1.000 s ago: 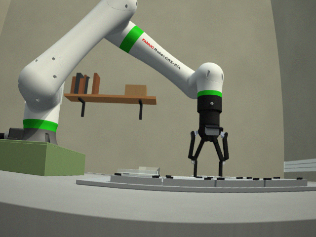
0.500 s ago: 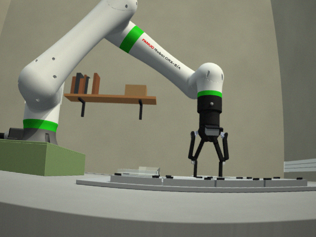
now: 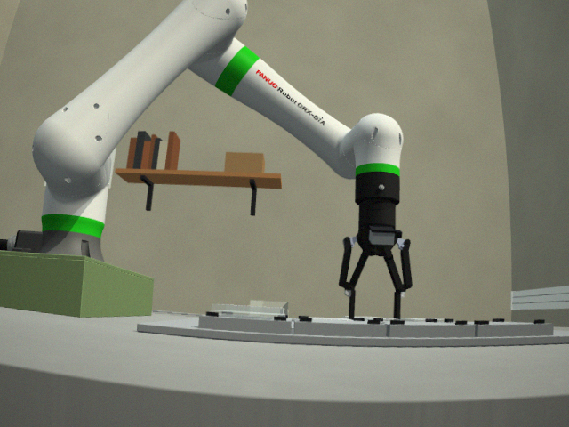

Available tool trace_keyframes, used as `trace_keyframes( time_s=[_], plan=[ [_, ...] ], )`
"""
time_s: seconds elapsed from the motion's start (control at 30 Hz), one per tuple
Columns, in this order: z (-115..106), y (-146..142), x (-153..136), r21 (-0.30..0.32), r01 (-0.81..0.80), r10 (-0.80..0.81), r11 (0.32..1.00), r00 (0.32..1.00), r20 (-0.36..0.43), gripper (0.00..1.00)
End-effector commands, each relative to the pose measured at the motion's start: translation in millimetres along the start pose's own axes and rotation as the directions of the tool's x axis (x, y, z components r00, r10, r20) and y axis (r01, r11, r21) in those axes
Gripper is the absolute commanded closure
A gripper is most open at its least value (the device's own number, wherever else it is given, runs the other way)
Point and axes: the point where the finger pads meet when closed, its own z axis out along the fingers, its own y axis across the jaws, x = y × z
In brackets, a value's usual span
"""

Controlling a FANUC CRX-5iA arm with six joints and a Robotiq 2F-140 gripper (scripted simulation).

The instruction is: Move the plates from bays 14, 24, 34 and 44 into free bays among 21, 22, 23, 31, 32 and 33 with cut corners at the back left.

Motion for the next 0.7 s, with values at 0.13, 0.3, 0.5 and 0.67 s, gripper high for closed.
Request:
trace_keyframes(
  time_s=[0.13, 0.3, 0.5, 0.67],
  plan=[
    [-1.3, -0.9, -0.1, 0.002, 0.000, 0.000, 1.000, 1.000, 0.000, 0.90],
    [-1.3, -0.9, -0.1, 0.002, 0.000, 0.000, 1.000, 1.000, 0.000, 0.30],
    [-1.3, -0.9, -0.1, 0.002, 0.000, 0.000, 1.000, 1.000, 0.000, 0.30],
    [-1.3, -0.9, -0.1, 0.002, 0.000, 0.000, 1.000, 1.000, 0.000, 0.30]
  ],
)
